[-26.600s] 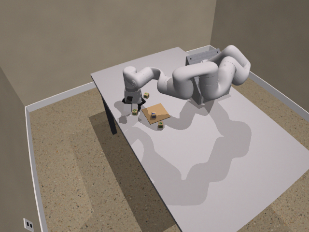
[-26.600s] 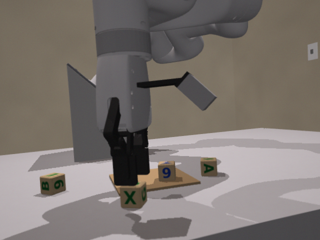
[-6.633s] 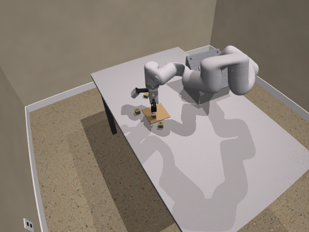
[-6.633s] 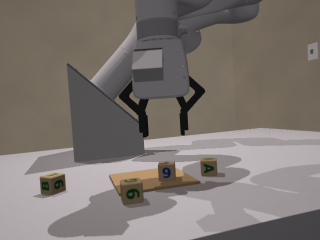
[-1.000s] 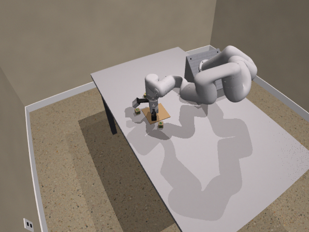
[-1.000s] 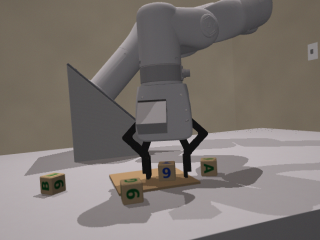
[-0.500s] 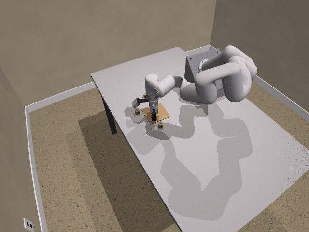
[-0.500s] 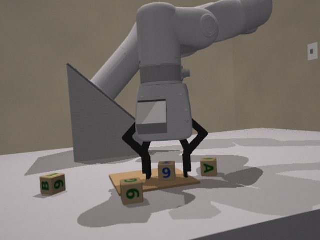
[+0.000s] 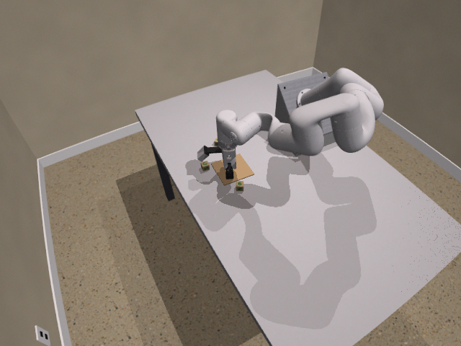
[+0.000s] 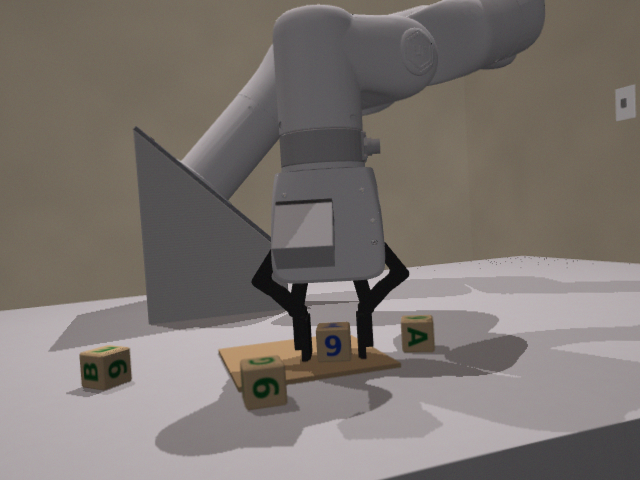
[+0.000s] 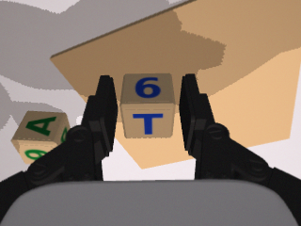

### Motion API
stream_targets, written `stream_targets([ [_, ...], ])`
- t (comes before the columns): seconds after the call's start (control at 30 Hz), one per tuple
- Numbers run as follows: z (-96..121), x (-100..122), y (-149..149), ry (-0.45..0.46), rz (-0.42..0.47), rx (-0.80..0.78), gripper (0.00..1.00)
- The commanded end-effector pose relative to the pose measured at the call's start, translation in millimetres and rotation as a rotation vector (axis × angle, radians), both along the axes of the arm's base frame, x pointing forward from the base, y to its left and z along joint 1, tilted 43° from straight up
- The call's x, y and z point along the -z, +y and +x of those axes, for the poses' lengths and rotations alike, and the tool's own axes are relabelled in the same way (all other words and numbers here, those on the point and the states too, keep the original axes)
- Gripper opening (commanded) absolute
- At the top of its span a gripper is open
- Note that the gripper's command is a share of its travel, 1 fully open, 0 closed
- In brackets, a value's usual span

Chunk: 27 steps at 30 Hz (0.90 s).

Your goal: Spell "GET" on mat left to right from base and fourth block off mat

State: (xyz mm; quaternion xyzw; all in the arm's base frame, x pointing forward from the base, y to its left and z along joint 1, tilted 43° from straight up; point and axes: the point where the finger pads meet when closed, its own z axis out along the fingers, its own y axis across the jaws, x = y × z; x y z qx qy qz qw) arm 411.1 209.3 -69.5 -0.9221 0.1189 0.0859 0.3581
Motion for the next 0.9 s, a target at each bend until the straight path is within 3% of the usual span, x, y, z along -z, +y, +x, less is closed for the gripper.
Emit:
stream_targets([
  [0.0,1.6,-0.9,-1.7,-0.003,-0.001,0.003,0.47],
  [0.43,1.6,-0.9,-1.7,-0.003,-0.001,0.003,0.47],
  [0.47,1.6,-0.9,-1.7,-0.003,-0.001,0.003,0.27],
  [0.87,1.6,-0.9,-1.7,-0.003,-0.001,0.003,0.27],
])
